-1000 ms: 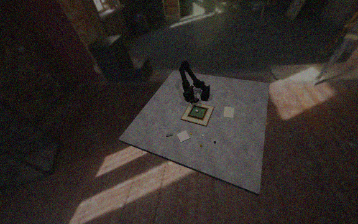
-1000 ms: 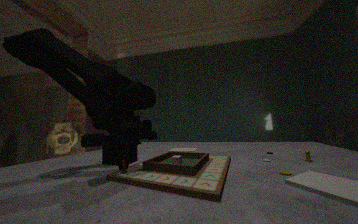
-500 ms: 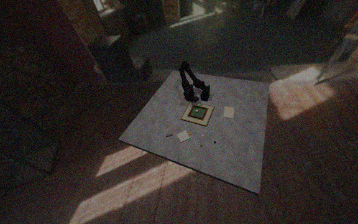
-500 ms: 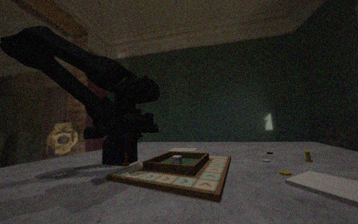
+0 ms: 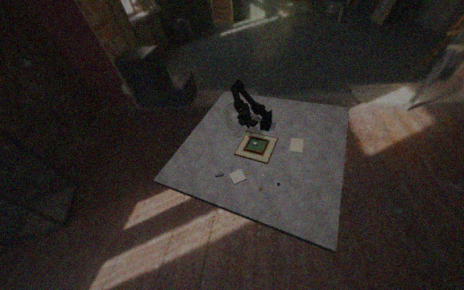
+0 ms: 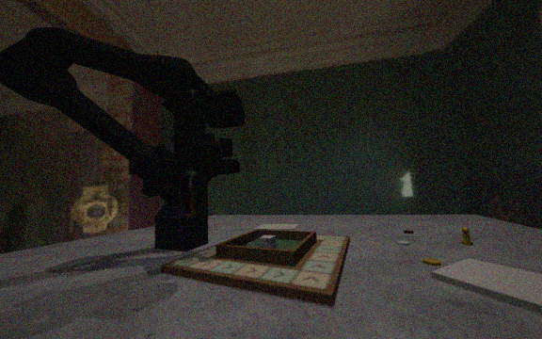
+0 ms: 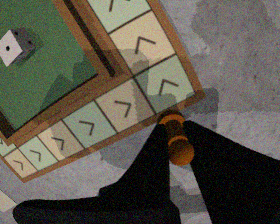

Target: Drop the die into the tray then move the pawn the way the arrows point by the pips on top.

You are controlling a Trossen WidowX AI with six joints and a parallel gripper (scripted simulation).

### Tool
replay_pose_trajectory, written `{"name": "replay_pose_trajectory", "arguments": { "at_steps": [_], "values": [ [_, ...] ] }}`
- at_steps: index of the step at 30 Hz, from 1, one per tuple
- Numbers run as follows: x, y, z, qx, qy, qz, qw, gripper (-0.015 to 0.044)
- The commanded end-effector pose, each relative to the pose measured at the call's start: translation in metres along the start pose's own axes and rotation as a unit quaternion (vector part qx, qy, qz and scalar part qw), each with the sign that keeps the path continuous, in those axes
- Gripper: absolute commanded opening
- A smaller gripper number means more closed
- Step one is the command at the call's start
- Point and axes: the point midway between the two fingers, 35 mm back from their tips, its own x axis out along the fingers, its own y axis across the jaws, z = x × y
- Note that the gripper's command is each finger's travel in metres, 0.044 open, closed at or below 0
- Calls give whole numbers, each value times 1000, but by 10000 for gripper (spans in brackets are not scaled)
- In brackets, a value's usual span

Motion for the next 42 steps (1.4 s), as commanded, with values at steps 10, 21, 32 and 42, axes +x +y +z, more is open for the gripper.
{"name": "replay_pose_trajectory", "arguments": {
  "at_steps": [10,21,32,42],
  "values": [
    [-50,-11,-4,3,-7,-14,1000,0],
    [-19,5,14,3,-6,-7,1000,0],
    [24,11,36,4,-9,-13,1000,0],
    [44,11,38,5,-9,-14,1000,0]
  ]
}}
